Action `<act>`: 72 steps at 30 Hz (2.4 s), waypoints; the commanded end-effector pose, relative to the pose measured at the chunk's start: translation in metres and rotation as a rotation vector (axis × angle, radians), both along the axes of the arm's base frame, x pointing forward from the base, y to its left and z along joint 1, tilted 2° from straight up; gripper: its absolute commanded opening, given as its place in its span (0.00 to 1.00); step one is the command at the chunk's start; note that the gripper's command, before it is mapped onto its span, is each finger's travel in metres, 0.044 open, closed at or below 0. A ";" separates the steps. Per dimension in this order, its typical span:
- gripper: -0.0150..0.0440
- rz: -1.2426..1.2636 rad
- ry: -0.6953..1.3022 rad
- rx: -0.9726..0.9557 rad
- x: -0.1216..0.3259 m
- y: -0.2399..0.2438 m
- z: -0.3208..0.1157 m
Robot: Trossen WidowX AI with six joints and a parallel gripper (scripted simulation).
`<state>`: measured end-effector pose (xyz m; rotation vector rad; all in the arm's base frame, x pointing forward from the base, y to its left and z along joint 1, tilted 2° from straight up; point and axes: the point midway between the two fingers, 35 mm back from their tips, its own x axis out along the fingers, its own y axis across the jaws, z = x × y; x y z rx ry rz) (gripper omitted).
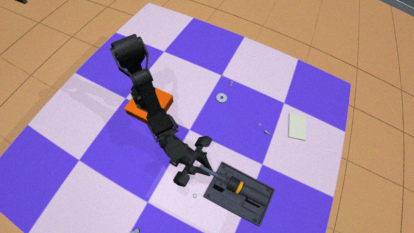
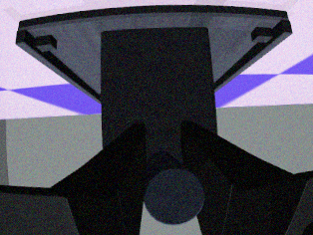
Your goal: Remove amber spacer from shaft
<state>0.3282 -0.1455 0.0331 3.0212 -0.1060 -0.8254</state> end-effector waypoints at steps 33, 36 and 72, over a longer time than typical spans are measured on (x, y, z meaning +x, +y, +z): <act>0.25 0.002 0.002 -0.005 -0.004 0.000 0.000; 0.25 0.002 0.002 -0.005 -0.004 0.000 0.000; 0.25 0.002 0.002 -0.005 -0.007 0.000 0.000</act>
